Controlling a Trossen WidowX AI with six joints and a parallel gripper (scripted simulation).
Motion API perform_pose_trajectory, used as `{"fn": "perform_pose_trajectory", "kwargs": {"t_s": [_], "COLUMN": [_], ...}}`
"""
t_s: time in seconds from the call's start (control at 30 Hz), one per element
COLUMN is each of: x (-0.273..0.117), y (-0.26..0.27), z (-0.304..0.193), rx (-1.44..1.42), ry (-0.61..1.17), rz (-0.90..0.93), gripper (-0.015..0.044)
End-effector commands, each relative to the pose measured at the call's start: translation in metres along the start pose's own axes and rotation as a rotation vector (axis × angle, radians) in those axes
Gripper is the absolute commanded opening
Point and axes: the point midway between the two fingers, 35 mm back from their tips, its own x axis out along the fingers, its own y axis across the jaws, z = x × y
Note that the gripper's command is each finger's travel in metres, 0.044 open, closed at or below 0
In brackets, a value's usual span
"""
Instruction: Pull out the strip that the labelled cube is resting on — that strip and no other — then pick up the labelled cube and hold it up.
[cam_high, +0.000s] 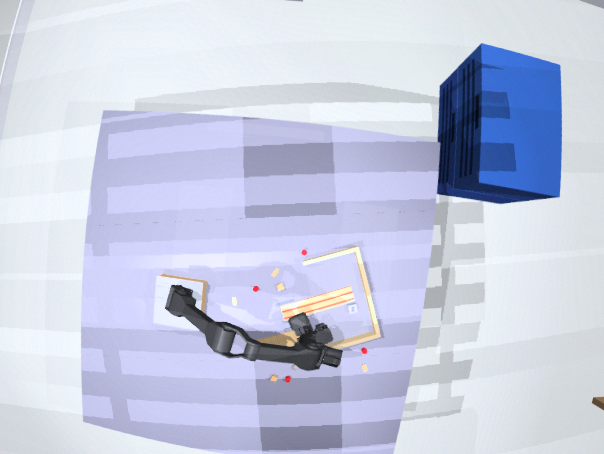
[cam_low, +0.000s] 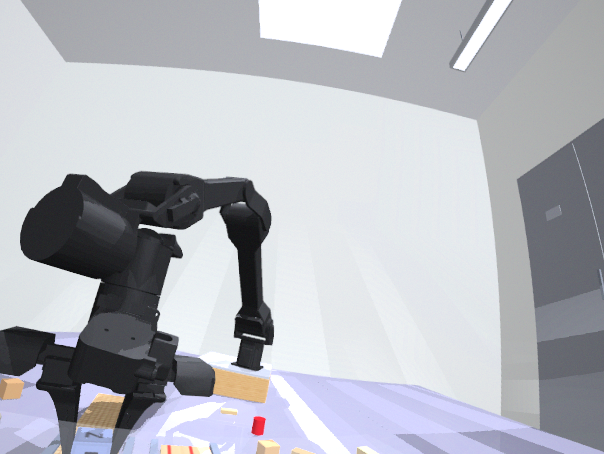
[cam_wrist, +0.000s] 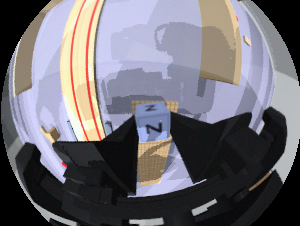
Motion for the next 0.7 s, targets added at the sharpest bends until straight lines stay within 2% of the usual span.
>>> {"fn": "perform_pose_trajectory", "kwargs": {"t_s": [0.0,0.03,0.67], "x": [-0.001,-0.002,-0.042], "y": [0.000,0.001,0.040], "z": [0.000,-0.001,-0.045], "rx": [0.000,0.000,0.006], "ry": [0.000,0.000,0.009], "rz": [-0.001,-0.001,0.000], "gripper": [0.0020,0.0000,0.0000]}}
